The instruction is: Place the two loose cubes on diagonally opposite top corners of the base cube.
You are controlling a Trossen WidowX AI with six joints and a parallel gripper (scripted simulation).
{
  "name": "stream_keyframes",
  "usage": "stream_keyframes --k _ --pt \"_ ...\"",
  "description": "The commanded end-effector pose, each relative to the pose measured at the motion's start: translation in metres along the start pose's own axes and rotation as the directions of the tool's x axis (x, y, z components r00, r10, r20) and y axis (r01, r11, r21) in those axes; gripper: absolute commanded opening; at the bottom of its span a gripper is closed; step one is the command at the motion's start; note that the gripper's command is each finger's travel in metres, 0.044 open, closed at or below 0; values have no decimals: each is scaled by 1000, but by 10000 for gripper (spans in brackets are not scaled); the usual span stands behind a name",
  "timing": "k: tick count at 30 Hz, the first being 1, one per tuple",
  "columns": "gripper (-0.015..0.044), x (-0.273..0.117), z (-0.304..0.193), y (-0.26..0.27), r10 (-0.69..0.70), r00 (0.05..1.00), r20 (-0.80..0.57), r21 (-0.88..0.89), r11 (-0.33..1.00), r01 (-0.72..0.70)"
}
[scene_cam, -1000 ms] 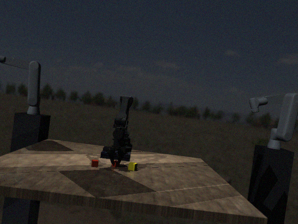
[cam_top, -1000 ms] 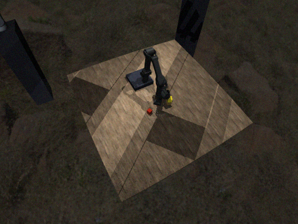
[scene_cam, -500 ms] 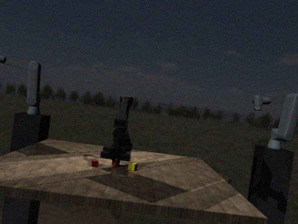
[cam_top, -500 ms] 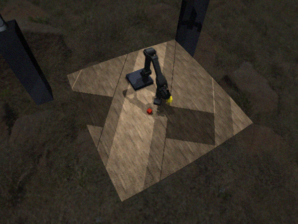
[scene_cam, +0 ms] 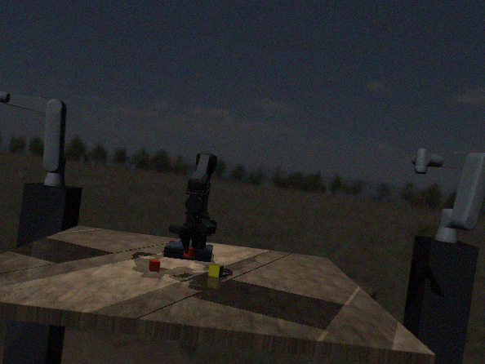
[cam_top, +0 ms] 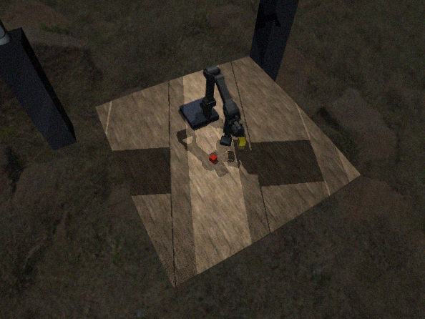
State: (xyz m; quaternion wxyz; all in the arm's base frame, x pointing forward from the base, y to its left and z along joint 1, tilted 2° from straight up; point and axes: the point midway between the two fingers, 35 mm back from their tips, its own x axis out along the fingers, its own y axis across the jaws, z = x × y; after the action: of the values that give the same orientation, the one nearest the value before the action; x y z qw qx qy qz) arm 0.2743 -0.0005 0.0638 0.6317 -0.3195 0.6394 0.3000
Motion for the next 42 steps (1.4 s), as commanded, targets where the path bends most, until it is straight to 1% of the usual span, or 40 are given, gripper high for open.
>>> stream_keyframes --k 1,14,18,24,30,36,42 --pt "105 -13 1 0 -2 1000 7 1 1000 2" --pt "105 -55 -3 4 -2 1000 7 1 1000 2" --pt "105 -56 -2 5 -2 1000 7 21 1000 1" --pt "105 -53 6 6 -1 1000 8 197 980 0" --pt "105 -50 14 8 -1 1000 9 372 928 -2" --pt "105 -47 22 10 -1 1000 9 534 845 -4" --pt "105 -43 30 13 -1 1000 10 679 734 -6"
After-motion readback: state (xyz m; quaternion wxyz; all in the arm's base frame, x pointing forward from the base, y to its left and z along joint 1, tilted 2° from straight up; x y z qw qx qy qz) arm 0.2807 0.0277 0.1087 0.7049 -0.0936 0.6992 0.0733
